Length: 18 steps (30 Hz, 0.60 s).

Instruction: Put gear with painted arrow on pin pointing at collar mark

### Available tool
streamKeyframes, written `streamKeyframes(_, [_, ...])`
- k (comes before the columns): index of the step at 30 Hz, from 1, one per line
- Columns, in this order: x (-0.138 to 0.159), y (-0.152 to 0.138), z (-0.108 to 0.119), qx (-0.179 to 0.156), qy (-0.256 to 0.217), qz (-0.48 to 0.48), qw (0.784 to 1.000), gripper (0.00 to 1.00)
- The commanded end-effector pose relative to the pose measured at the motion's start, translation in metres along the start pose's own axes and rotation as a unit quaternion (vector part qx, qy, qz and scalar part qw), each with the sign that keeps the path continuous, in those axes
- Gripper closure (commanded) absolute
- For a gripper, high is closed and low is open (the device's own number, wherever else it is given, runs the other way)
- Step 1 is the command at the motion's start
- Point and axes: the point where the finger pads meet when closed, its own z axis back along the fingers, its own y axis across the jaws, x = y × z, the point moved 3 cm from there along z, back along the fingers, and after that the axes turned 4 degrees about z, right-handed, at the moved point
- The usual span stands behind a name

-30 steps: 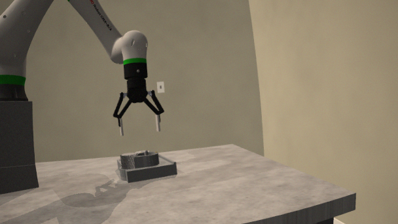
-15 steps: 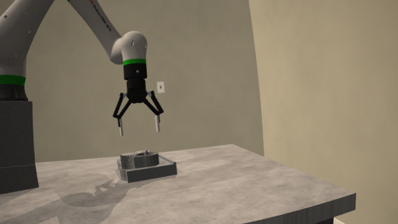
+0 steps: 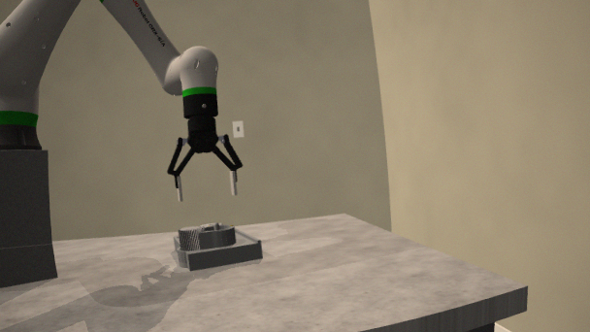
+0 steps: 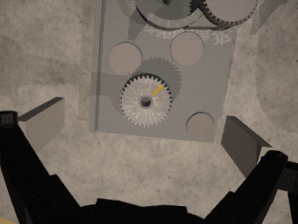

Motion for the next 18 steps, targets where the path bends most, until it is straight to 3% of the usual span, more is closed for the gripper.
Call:
streamKeyframes(1, [0.0000,-0.0002,0.0001,0.000,0.000,0.000,1.000,0.00])
streamKeyframes(7, [0.0000,-0.0002,0.0001,0.000,0.000,0.010,1.000,0.00])
streamKeyframes(12, [0.0003,-0.0002,0.0001,0.000,0.000,0.121,0.993,0.00])
streamKeyframes(16, [0.0003,-0.0002,0.0001,0.000,0.000,0.130,0.991,0.00])
streamKeyframes(17, [0.0003,-0.0002,0.0001,0.000,0.000,0.130,0.991,0.47])
streamKeyframes(18, [0.0003,-0.0002,0.0001,0.000,0.000,0.130,0.991,0.47])
